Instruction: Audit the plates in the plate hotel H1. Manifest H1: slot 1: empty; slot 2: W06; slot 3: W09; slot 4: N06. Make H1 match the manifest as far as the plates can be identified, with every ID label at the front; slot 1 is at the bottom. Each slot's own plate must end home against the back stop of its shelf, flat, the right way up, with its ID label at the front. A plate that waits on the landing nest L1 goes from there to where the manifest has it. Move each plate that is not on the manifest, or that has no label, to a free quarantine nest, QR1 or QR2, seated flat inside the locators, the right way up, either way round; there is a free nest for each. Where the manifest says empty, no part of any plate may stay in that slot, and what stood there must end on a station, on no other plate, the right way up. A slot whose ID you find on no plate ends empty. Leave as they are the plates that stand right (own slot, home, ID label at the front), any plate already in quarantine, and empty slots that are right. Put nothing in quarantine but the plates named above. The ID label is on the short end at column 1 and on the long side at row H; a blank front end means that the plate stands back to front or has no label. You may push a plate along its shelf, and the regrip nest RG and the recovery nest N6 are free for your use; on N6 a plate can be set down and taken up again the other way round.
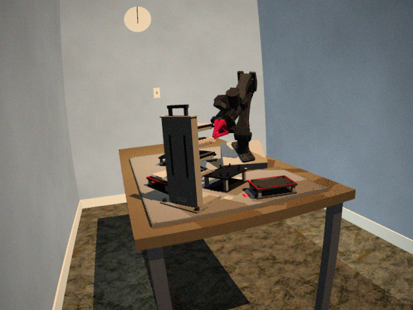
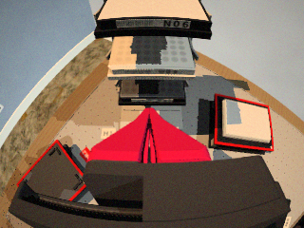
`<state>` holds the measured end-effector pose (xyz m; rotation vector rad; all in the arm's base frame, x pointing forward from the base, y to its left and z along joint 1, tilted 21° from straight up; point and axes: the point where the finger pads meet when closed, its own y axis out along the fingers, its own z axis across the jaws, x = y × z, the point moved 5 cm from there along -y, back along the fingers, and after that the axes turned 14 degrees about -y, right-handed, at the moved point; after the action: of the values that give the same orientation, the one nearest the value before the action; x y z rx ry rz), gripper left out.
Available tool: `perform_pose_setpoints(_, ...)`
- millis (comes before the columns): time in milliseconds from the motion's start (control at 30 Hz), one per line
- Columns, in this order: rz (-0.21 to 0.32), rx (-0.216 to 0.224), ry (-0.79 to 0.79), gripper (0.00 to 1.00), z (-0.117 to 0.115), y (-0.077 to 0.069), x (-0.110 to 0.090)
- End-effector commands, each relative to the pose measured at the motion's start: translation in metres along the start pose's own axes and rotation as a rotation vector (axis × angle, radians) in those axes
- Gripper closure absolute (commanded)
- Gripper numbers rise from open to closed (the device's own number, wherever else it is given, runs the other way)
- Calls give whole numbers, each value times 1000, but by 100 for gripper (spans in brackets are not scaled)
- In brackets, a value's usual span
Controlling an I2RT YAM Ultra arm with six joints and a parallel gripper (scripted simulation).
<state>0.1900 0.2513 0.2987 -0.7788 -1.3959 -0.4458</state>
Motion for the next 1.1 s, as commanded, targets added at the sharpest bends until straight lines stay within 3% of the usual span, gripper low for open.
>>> perform_pose_setpoints(0, 5, -9, 5, 100, -1, -10, -4)
perform_pose_setpoints(300, 3, -9, 5, 100, 1, -20, -9)
perform_pose_setpoints(333, -30, -7, 15, 100, 1, -24, 5)
perform_pose_setpoints(400, 5, -9, 5, 100, 1, -24, -12)
perform_pose_setpoints(867, 3, -9, 5, 100, 4, -41, -21)
perform_pose_setpoints(900, -25, -7, 15, 100, 4, -45, -9)
perform_pose_setpoints(967, 6, -9, 4, 100, 4, -45, -24)
perform_pose_setpoints(1067, 6, -9, 4, 100, 5, -49, -27)
